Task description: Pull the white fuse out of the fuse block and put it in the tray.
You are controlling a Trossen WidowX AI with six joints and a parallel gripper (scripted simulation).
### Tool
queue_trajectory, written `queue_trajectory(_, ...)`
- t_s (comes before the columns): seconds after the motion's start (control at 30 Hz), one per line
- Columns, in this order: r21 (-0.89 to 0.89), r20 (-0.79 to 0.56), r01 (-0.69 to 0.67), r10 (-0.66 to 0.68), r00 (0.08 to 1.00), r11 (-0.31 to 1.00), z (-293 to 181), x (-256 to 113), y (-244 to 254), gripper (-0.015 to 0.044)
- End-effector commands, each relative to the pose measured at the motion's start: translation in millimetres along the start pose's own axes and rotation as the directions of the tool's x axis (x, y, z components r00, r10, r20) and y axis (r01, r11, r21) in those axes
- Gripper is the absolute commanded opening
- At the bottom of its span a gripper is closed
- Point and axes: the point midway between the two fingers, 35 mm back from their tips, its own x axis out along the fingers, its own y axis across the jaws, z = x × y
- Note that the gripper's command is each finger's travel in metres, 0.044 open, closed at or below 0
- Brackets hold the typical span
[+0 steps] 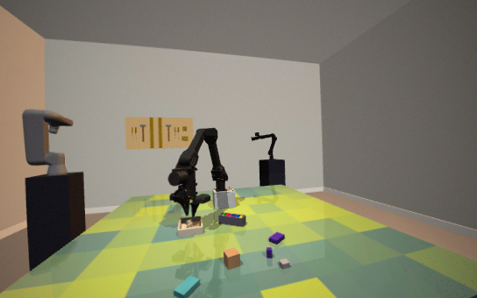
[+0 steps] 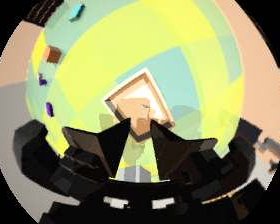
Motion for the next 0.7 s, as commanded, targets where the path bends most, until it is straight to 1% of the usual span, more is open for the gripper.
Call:
queue_trajectory(0.0, 0.0, 0.001, 0.0, 0.0, 1.0, 1.0, 0.2, -0.4, 0.0, 0.0236)
queue_trajectory(0.1, 0.0, 0.001, 0.0, 0.0, 1.0, 1.0, 0.2, -0.4, 0.0, 0.0315)
queue_trajectory(0.13, 0.0, 0.0, 0.001, -0.001, 1.0, 1.0, 0.3, -3.4, -0.1, 0.033)
queue_trajectory(0.23, -0.004, -0.004, 0.003, -0.003, 1.0, 1.0, -0.5, -34.4, -0.4, 0.033)
queue_trajectory(0.27, -0.004, -0.005, 0.003, -0.003, 1.0, 1.0, -0.7, -37.4, -0.4, 0.033)
queue_trajectory(0.67, -0.001, 0.0, 0.0, 0.0, 1.0, 1.0, 0.2, -37.6, 0.0, 0.033)
